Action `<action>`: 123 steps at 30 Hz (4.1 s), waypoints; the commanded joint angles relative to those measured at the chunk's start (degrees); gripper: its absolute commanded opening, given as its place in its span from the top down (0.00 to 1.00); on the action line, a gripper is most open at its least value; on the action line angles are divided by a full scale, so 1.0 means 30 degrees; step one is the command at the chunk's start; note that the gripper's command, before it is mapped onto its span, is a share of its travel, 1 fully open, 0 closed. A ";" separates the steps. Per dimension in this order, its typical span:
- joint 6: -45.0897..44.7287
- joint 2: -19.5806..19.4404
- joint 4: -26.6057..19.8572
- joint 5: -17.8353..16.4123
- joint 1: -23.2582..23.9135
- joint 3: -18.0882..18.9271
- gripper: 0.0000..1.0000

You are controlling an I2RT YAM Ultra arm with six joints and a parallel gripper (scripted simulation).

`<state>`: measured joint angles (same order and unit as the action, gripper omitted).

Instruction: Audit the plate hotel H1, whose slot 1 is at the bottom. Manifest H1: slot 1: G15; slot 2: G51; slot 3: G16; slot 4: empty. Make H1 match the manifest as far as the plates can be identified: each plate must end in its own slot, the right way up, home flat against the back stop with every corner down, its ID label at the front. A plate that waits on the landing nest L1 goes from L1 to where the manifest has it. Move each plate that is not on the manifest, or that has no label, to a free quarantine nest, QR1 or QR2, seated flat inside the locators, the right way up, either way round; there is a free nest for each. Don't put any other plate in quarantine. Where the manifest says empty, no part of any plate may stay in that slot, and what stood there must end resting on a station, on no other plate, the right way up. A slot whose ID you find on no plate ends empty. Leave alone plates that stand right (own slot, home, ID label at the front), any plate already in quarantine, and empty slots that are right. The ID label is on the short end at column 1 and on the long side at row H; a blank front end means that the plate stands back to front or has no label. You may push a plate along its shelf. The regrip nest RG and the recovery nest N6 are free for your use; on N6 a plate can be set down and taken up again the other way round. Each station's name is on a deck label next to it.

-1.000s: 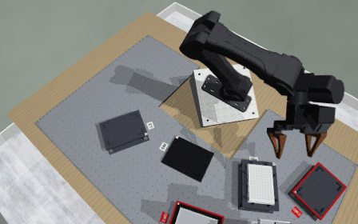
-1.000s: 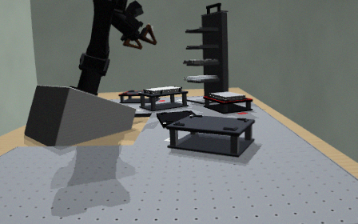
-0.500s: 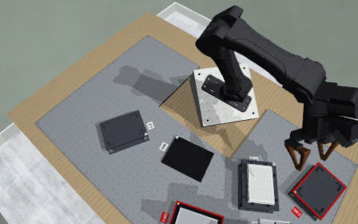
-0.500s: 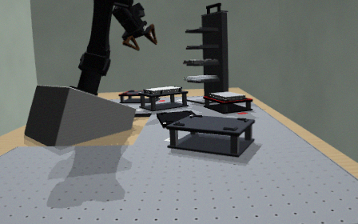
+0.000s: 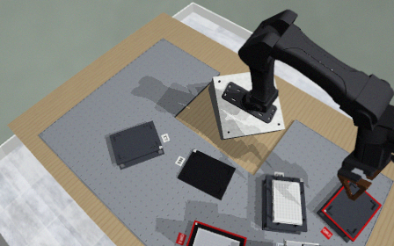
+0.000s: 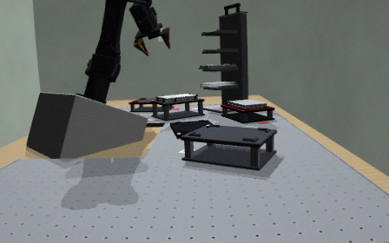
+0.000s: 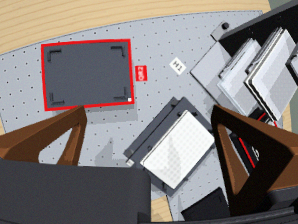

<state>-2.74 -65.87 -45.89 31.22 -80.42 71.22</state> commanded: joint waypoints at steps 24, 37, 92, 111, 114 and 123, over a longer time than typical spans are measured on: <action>-0.6850 -0.7736 -0.9306 -0.4467 0.1107 1.1416 0.00; -1.0900 -1.1948 -1.4678 -0.5724 0.1698 1.8198 0.00; -1.2915 -1.1806 -0.9780 -0.6237 0.2878 1.1806 0.00; -1.2981 -1.1815 -0.9357 -0.6260 0.2947 1.1406 0.00; -1.2981 -1.1815 -0.9356 -0.6260 0.2947 1.1405 0.00; -1.2981 -1.1815 -0.9356 -0.6260 0.2947 1.1404 0.00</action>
<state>-41.65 -101.80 -74.15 12.53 -71.48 105.21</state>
